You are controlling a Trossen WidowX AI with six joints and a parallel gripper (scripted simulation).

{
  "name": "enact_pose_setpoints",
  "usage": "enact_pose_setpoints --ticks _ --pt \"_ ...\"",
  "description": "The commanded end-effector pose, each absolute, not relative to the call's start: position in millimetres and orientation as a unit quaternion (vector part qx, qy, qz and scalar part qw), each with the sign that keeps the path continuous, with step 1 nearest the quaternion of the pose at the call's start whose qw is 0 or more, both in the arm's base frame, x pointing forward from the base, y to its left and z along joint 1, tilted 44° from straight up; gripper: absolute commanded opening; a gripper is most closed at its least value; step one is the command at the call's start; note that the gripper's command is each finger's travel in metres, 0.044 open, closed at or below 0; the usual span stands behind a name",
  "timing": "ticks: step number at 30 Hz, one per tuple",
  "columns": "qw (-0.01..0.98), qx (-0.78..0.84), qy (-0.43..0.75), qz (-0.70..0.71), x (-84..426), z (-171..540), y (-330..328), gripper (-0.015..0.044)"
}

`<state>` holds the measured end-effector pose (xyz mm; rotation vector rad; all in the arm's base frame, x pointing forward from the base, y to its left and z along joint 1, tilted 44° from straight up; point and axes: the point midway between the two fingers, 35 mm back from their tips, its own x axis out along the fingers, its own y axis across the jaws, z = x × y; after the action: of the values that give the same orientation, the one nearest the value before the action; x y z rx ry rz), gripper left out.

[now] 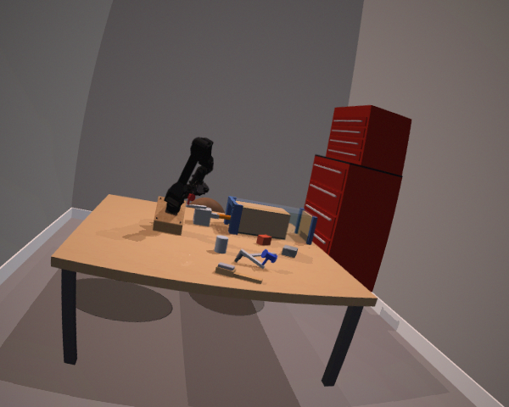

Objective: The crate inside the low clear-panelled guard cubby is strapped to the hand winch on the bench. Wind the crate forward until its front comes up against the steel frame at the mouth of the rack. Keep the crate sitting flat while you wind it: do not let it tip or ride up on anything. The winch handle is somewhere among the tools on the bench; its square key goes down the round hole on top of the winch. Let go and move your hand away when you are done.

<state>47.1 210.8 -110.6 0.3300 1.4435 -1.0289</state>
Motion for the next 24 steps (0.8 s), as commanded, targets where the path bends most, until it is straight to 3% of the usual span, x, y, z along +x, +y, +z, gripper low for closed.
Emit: enact_pose_setpoints --ticks 1,24 --pt "0.629 0.139 0.617 -0.452 56 -104 201 0.0" --pt "0.63 0.139 0.616 -0.453 75 -90 188 0.0"
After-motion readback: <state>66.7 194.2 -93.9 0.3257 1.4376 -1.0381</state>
